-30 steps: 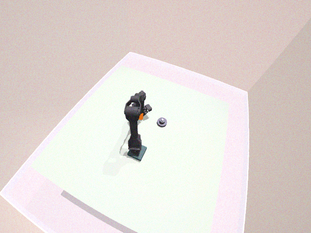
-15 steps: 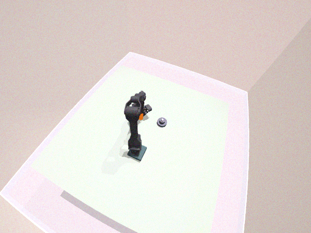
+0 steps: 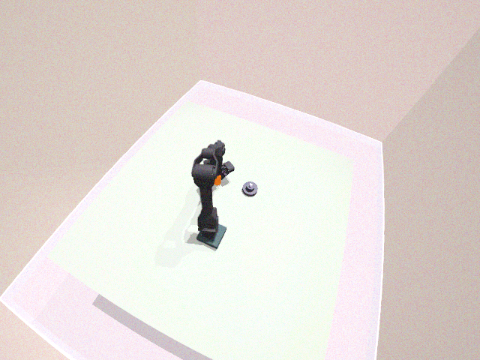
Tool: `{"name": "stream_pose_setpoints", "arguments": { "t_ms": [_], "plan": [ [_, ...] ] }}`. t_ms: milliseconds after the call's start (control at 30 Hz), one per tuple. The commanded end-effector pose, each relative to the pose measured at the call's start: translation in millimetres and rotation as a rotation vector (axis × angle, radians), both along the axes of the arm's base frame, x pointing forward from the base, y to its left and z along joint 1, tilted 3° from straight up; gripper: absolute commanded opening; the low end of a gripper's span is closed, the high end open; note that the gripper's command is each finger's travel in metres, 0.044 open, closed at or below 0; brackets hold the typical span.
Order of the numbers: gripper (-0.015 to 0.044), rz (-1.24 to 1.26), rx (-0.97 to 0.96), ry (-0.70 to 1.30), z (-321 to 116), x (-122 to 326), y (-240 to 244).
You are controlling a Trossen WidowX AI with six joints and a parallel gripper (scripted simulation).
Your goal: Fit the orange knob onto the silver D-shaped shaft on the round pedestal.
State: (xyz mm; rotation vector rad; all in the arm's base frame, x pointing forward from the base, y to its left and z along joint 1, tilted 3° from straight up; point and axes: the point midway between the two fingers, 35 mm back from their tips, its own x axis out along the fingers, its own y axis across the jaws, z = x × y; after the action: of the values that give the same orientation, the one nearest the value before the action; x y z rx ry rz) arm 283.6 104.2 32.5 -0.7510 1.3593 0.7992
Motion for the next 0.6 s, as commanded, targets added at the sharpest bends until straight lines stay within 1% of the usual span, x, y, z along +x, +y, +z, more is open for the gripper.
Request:
{"name": "stream_pose_setpoints", "arguments": {
  "t_ms": [0, 100, 167, 400, 567],
  "plan": [
    [0.0319, 0.000, 0.002, -0.005, 22.1, 1.8, -0.5],
    [0.0398, -0.001, 0.005, -0.008, 69.2, -1.5, -3.9],
    [0.0440, -0.001, 0.005, -0.008, 79.7, -3.4, -5.0],
    [0.0440, -0.001, 0.005, -0.008, 78.5, -3.6, -5.4],
    [0.0440, -0.001, 0.005, -0.008, 64.4, -2.9, -4.6]
  ]
}}
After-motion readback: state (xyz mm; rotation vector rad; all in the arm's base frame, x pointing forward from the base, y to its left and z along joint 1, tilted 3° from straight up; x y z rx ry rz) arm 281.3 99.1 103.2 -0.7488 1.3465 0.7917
